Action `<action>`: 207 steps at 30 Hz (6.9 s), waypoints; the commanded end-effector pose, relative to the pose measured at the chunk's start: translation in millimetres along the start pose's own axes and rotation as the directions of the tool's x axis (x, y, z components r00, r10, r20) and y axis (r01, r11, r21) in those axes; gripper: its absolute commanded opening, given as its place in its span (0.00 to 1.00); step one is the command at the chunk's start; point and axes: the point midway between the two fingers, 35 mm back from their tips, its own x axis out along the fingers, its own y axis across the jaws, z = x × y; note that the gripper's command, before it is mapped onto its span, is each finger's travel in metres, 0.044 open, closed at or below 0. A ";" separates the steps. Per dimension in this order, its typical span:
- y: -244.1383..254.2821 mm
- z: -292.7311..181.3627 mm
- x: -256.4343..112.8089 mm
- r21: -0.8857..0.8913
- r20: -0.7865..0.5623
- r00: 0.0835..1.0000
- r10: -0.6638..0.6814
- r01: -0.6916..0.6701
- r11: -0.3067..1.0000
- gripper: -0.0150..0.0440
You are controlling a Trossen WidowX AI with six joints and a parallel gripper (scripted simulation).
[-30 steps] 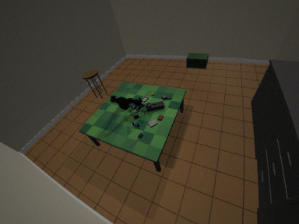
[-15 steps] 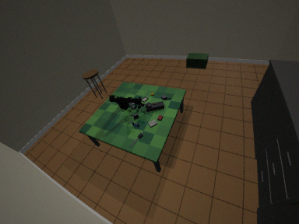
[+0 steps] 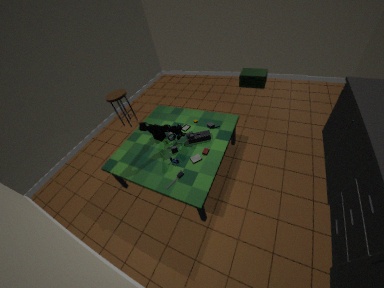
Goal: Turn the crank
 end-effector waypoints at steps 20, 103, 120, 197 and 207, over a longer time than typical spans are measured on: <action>-13.1 7.4 -8.0 0.004 0.015 1.000 -0.010 0.010 1.000 0.25; -24.5 8.4 -9.1 0.004 0.015 1.000 -0.011 0.011 1.000 0.25; -25.7 8.3 -9.0 0.004 0.015 1.000 -0.011 0.011 1.000 0.25; -32.5 7.0 -7.4 0.004 0.014 1.000 -0.011 0.011 1.000 0.25; -33.9 6.5 -6.9 0.004 0.014 1.000 -0.011 0.011 1.000 0.25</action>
